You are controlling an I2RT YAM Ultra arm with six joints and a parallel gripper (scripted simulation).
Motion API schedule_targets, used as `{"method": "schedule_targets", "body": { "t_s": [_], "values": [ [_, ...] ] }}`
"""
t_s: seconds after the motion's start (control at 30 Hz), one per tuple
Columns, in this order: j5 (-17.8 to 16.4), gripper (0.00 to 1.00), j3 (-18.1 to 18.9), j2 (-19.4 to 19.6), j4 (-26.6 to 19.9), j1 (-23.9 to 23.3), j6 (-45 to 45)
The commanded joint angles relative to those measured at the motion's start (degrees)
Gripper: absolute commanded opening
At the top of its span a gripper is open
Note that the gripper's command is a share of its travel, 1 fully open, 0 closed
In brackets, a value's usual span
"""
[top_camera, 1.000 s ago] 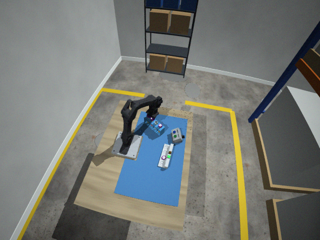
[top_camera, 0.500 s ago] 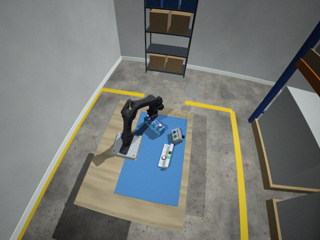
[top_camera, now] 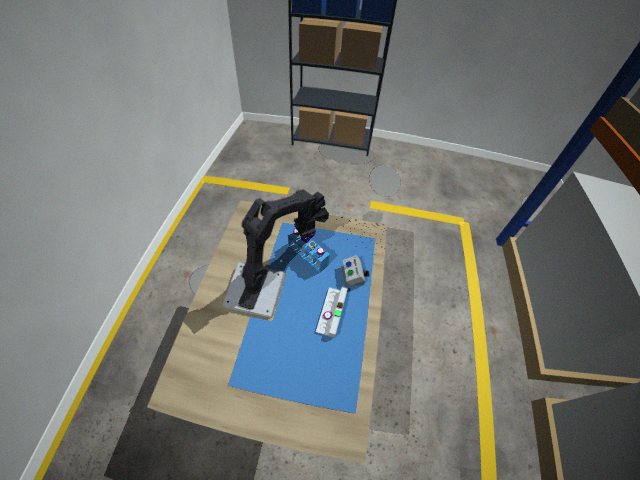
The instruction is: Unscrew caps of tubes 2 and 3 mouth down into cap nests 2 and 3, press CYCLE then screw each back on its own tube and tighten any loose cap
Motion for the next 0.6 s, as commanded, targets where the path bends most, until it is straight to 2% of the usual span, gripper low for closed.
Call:
{"method": "schedule_targets", "body": {
  "t_s": [0.0, 0.07, 0.5, 0.57],
  "values": [
    [-0.01, 0.49, 0.26, -0.46, 0.36, 0.05, 0.32],
    [-0.01, 0.49, 0.26, -0.46, 0.36, 0.05, 0.33],
    [-0.02, 0.49, 0.43, -0.50, 0.15, 0.09, -29.43],
    [-0.02, 0.49, 0.43, -0.50, 0.15, 0.09, -29.43]
  ]
}}
